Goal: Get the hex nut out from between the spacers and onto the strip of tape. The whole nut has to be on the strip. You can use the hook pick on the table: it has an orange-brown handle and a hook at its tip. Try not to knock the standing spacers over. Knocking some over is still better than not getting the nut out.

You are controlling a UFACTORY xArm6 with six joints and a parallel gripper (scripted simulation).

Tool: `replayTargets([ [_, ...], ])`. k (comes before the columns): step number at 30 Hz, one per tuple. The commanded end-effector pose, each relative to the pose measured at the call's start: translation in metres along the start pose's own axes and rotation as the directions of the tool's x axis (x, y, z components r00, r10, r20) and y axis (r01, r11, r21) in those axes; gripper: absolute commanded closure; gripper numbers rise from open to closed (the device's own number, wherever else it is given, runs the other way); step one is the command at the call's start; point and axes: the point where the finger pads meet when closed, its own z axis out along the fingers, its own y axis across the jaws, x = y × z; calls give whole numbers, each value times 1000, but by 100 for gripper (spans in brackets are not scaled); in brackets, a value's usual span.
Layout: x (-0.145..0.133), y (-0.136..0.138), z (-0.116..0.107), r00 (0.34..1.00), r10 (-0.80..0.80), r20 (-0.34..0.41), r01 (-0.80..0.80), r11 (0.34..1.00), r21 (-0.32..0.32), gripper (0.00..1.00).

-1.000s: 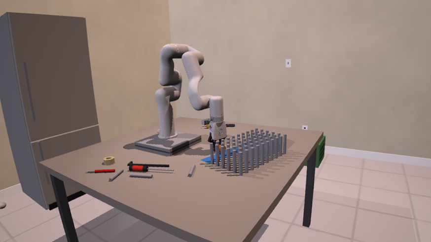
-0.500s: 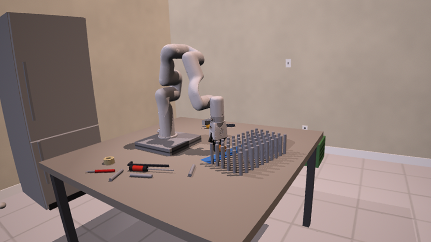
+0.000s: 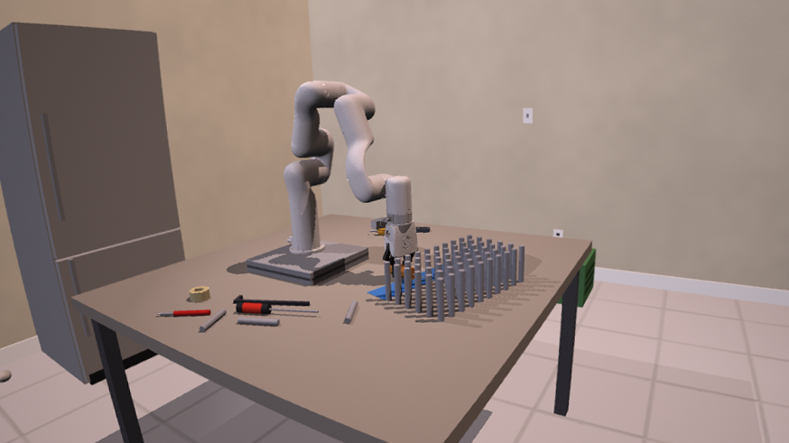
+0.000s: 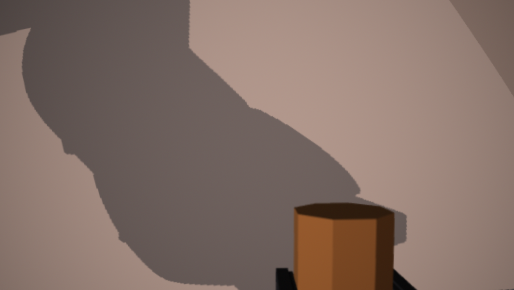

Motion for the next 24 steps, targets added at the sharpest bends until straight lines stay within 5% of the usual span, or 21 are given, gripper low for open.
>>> replayTargets([
  [1,-2,0,-1,1000,0,4,0,1000,-1,100],
  [24,-2,0,5,1000,0,4,0,1000,-1,100],
])
